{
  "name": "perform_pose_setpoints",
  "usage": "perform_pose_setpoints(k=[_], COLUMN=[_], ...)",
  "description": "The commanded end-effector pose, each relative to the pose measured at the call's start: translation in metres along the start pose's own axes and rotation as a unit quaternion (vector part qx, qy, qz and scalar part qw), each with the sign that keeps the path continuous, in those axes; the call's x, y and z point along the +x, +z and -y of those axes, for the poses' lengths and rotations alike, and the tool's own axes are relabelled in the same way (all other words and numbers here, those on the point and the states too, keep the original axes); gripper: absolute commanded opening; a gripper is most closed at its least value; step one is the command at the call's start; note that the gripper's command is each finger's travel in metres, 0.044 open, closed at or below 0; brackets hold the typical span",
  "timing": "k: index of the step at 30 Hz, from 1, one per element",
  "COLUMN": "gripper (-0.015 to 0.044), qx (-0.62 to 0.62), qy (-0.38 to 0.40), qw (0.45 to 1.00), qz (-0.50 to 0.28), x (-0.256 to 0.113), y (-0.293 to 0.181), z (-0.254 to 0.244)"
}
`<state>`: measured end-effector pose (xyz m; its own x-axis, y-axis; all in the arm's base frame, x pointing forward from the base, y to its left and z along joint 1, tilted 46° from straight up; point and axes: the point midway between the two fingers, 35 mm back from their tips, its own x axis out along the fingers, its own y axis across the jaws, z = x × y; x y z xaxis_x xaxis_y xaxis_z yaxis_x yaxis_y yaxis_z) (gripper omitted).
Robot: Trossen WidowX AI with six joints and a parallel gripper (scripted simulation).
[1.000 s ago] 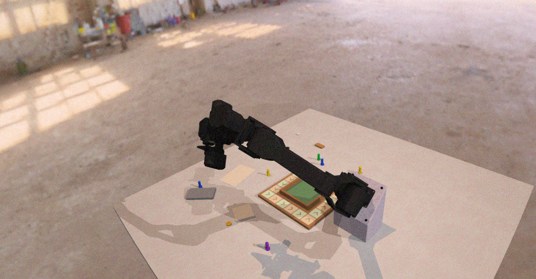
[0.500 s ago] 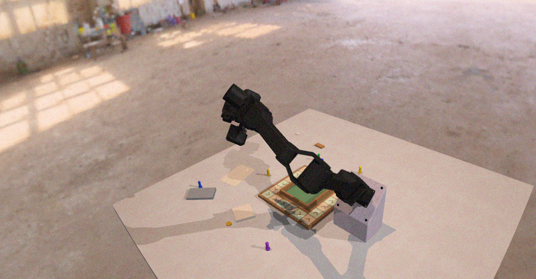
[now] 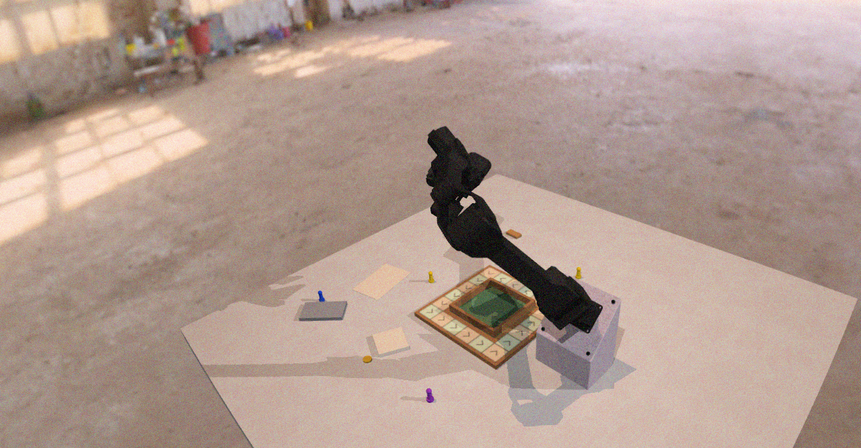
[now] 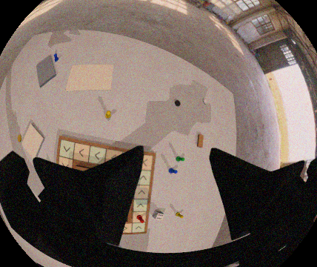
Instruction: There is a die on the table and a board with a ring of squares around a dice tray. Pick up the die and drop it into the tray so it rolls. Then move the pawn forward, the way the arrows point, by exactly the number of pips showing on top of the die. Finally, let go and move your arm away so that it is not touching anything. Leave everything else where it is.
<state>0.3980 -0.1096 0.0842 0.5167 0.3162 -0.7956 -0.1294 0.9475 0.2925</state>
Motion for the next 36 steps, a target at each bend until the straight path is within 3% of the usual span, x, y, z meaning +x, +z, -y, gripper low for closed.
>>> perform_pose_setpoints(k=[1, 9, 16, 36], gripper=[0.0275, 0.0275, 0.0275, 0.0275], qx=[0.051, 0.152, 0.242, 0.248], qy=[0.025, 0.093, 0.177, 0.183], qw=[0.996, 0.964, 0.912, 0.909], qz=[-0.075, -0.195, -0.278, -0.282], x=[0.035, 0.081, 0.101, 0.124], y=[-0.058, -0.172, -0.272, -0.292], z=[0.028, 0.050, 0.034, 0.014])
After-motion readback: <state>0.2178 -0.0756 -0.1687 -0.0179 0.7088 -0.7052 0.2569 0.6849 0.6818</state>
